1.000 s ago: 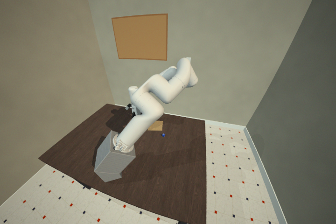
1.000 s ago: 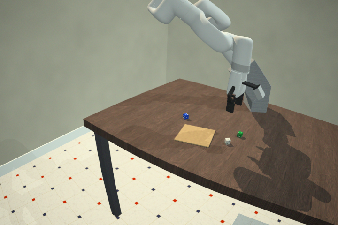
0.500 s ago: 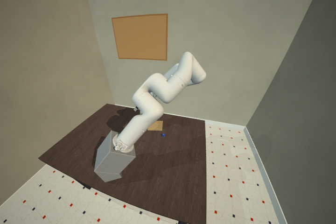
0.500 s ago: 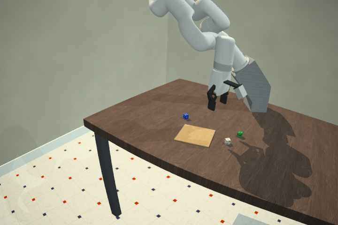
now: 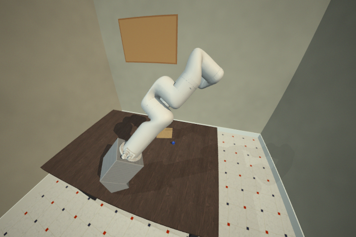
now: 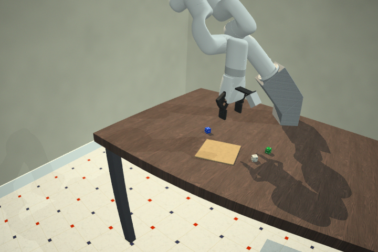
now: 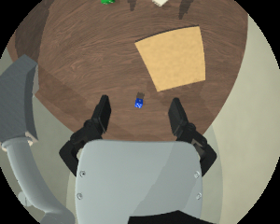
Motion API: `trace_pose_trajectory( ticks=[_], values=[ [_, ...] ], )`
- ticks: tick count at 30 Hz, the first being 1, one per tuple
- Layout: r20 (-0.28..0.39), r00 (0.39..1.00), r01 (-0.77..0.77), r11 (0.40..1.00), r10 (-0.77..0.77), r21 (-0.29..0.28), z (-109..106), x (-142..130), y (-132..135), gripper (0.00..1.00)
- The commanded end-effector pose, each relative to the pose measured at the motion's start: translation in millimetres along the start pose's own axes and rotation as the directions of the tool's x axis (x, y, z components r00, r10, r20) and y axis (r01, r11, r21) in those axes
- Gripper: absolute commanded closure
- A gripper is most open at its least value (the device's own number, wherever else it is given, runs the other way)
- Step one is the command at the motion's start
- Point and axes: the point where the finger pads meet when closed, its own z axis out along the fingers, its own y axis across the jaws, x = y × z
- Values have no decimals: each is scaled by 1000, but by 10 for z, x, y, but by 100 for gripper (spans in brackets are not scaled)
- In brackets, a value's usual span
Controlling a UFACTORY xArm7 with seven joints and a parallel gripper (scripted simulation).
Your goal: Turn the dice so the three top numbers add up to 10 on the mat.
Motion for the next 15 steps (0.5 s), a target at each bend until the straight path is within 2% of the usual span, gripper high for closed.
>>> trace_pose_trajectory(
  ticks=[1, 8, 10, 15],
  values=[
    [-16, 1000, 2, 1000, -2, 1, -29, -41, 13, 0],
    [-16, 1000, 2, 1000, -2, 1, -29, -41, 13, 0],
    [-26, 997, -71, 997, 72, 4, -29, -461, 19, 0],
    [-26, 997, -71, 997, 72, 4, -29, -461, 19, 0]
  ],
)
